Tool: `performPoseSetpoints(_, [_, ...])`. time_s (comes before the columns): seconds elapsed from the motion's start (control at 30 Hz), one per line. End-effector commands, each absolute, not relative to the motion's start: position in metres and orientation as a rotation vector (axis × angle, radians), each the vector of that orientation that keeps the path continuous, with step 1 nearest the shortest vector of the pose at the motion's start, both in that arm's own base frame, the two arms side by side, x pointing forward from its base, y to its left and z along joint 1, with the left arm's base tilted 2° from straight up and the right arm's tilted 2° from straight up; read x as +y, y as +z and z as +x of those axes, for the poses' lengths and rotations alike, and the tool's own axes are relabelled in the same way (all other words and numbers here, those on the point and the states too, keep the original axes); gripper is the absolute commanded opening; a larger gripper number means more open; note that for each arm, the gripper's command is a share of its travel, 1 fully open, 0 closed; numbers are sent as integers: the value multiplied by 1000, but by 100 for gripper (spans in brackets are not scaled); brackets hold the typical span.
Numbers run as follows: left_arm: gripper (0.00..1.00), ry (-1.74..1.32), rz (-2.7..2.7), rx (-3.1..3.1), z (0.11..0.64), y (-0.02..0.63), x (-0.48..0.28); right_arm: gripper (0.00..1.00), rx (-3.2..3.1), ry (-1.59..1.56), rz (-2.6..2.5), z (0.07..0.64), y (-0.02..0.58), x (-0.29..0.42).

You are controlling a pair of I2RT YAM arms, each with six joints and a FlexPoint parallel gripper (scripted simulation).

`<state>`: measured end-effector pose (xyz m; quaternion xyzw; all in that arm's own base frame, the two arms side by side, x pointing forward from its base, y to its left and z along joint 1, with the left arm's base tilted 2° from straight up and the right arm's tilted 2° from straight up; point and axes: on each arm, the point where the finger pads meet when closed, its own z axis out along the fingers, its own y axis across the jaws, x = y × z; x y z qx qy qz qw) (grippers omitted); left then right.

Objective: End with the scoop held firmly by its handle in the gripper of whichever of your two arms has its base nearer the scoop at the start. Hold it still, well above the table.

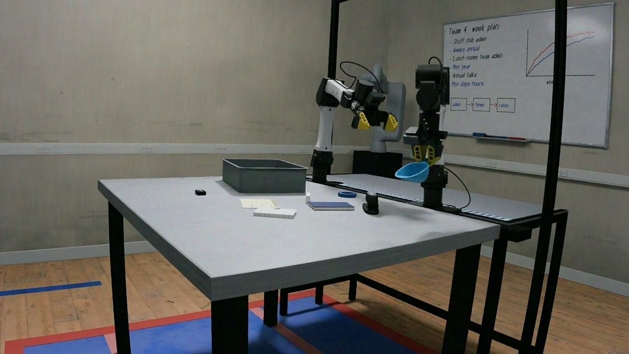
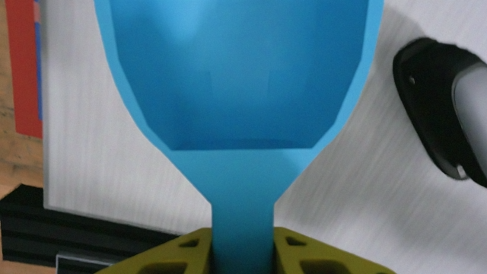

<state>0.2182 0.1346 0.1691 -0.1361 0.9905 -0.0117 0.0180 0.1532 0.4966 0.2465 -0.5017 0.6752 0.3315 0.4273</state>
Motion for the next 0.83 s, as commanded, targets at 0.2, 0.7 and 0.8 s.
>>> performPoseSetpoints(0.2, [0,-59,-429,3086,214,176,134,100,1664,837,-1205,161,260,497])
performPoseSetpoints(0.7, [0,-56,-429,3082,215,177,135,100,1664,837,-1204,161,260,497])
performPoseSetpoints(0.8, [0,-56,-429,3082,215,177,135,100,1664,837,-1204,161,260,497])
